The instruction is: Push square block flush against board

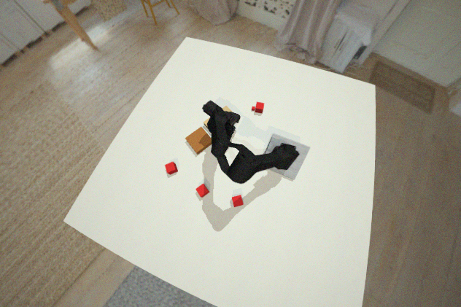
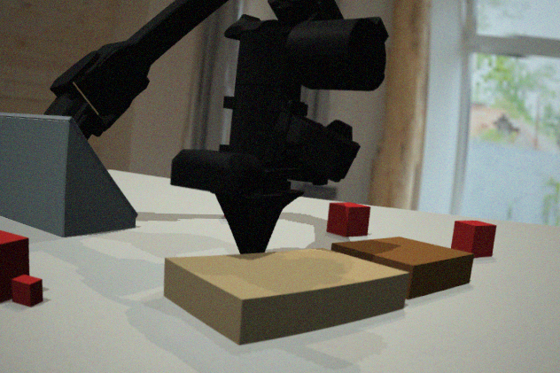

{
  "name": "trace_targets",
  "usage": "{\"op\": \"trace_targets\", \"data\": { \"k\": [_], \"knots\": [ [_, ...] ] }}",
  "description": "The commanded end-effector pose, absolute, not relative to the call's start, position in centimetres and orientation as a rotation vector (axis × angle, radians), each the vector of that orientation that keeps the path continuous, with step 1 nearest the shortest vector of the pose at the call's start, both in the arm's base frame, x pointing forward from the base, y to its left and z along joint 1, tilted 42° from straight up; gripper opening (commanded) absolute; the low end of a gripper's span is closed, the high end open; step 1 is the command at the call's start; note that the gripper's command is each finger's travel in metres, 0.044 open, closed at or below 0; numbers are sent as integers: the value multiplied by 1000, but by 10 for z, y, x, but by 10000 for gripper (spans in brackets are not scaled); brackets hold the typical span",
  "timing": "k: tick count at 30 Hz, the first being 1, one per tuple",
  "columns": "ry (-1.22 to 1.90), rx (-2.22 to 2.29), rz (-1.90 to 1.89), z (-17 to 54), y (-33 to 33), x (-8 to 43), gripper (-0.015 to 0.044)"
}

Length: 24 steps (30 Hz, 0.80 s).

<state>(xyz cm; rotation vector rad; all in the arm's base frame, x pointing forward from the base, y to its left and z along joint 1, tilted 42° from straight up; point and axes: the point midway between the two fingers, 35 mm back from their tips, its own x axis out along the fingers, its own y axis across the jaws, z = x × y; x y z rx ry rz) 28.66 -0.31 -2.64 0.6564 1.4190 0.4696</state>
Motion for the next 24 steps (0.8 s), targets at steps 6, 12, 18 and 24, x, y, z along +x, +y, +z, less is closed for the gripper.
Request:
{"op": "trace_targets", "data": {
  "k": [6, 12, 18, 24],
  "knots": [
    [1414, 648, 472, -27, 0, 272, 0],
    [1416, 649, 470, 5, -29, 270, 0],
    [1415, 647, 471, 15, -37, 267, 0],
    [1433, 722, 405, 7, -55, 301, 0]
  ]
}}
